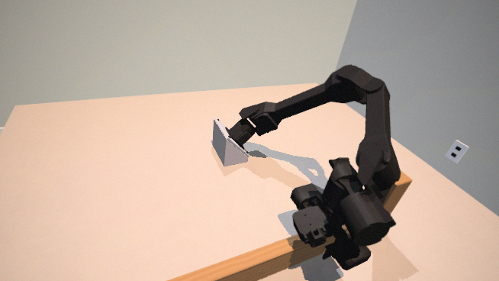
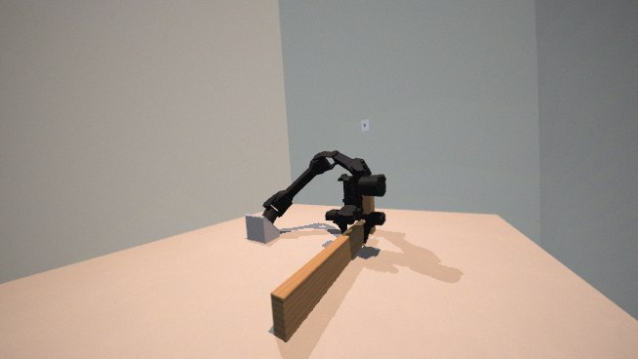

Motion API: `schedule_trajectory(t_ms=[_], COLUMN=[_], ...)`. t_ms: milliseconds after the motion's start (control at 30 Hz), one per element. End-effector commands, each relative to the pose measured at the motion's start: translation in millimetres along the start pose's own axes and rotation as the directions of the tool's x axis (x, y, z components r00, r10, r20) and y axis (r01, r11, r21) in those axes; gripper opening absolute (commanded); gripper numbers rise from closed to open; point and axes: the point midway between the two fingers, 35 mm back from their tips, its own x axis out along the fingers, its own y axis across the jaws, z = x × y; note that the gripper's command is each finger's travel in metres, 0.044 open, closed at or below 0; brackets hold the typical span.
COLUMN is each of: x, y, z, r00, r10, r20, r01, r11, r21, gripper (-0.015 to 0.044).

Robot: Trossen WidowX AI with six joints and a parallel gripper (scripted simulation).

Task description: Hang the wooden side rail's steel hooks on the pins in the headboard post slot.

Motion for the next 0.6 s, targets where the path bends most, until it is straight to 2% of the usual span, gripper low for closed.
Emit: schedule_trajectory(t_ms=[0,100,300,400,567], x=[0.7,0.7,0.7,0.7,0.7], y=[-0.1,-0.1,-0.1,-0.1,-0.1], z=[-0.4,-0.4,-0.4,-0.4,-0.4], r00=[1.000,1.000,1.000,1.000,1.000], r10=[0.001,0.001,0.001,0.001,0.001], r20=[-0.004,-0.004,-0.004,-0.004,-0.004], r01=[-0.001,-0.001,-0.001,-0.001,-0.001], r11=[1.000,1.000,1.000,1.000,1.000], r21=[0.005,0.005,0.005,0.005,0.005], gripper=[0.0204,0.0125,0.0085,0.0006,0.0000])
